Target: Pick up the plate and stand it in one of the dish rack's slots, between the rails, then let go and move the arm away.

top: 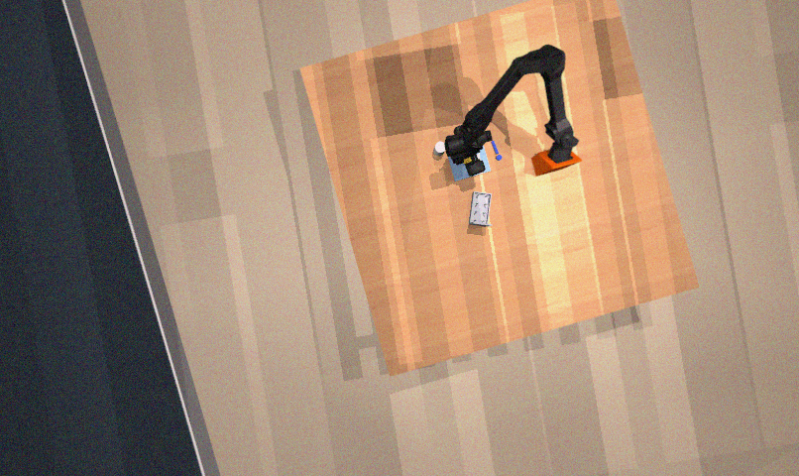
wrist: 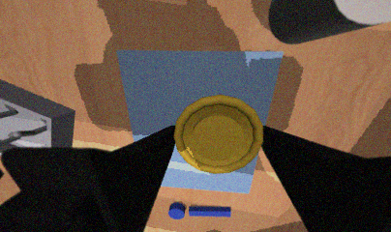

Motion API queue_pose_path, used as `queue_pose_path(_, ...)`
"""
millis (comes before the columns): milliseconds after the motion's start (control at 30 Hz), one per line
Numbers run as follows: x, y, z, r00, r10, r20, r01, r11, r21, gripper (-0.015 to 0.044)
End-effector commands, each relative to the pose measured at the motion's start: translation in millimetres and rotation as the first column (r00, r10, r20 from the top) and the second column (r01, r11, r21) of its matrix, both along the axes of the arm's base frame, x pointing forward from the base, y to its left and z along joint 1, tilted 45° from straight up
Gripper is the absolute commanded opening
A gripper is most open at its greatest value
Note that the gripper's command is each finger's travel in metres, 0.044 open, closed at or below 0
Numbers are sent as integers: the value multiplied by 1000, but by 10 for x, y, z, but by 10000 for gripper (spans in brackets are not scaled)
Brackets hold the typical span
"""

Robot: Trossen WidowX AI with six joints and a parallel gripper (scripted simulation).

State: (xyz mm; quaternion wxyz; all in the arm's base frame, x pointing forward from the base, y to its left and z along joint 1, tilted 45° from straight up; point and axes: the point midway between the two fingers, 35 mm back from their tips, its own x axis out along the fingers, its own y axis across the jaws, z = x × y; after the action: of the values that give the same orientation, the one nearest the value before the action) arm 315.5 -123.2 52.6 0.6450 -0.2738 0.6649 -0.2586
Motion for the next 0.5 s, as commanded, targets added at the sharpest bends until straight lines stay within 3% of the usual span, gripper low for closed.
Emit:
queue_pose_path(0,89,163,151,1000,2,16,-3,1000,7,36)
queue_pose_path(67,108,236,216,1000,3,16,-3,1000,9,0)
queue_pose_path(467,166,662,602,1000,4,17,-5,1000,17,0)
